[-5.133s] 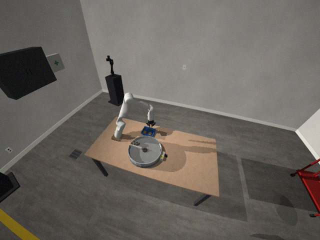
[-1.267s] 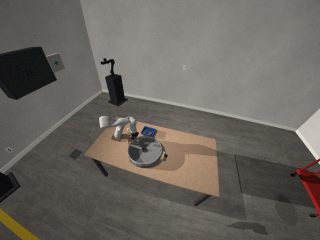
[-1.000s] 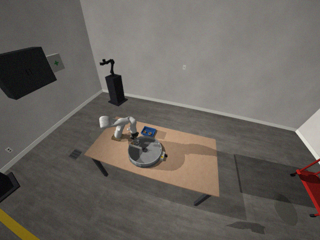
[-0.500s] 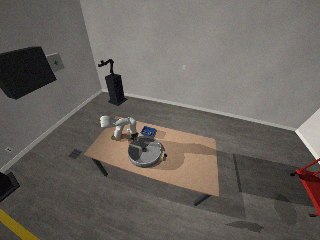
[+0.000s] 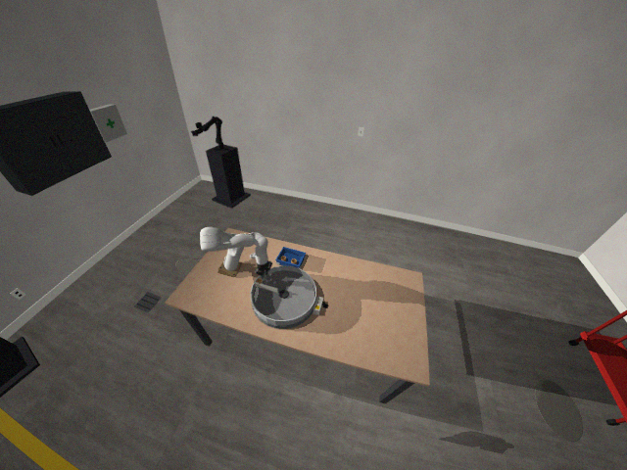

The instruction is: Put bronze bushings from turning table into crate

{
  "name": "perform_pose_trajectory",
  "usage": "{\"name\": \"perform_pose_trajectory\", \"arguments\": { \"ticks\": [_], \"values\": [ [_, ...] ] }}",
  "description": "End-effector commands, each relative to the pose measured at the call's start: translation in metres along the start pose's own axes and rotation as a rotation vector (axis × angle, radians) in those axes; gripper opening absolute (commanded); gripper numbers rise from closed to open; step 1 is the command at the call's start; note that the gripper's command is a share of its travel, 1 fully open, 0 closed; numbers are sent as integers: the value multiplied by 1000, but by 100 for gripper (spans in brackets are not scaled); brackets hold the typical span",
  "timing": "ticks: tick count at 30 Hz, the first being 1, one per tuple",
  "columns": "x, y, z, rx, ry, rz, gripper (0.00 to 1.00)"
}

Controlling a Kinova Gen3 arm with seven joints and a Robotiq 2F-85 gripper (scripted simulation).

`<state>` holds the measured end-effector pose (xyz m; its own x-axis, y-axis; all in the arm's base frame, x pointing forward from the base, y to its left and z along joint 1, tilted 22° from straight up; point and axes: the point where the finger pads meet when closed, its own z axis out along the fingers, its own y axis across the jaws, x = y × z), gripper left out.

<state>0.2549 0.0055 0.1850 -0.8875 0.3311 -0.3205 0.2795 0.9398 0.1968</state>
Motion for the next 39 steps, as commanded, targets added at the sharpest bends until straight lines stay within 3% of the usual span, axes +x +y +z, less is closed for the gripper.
{"name": "perform_pose_trajectory", "arguments": {
  "ticks": [1,39],
  "values": [
    [0,0,0,0,-1,-2,18],
    [0,0,14,1,-1,-1,18]
  ]
}}
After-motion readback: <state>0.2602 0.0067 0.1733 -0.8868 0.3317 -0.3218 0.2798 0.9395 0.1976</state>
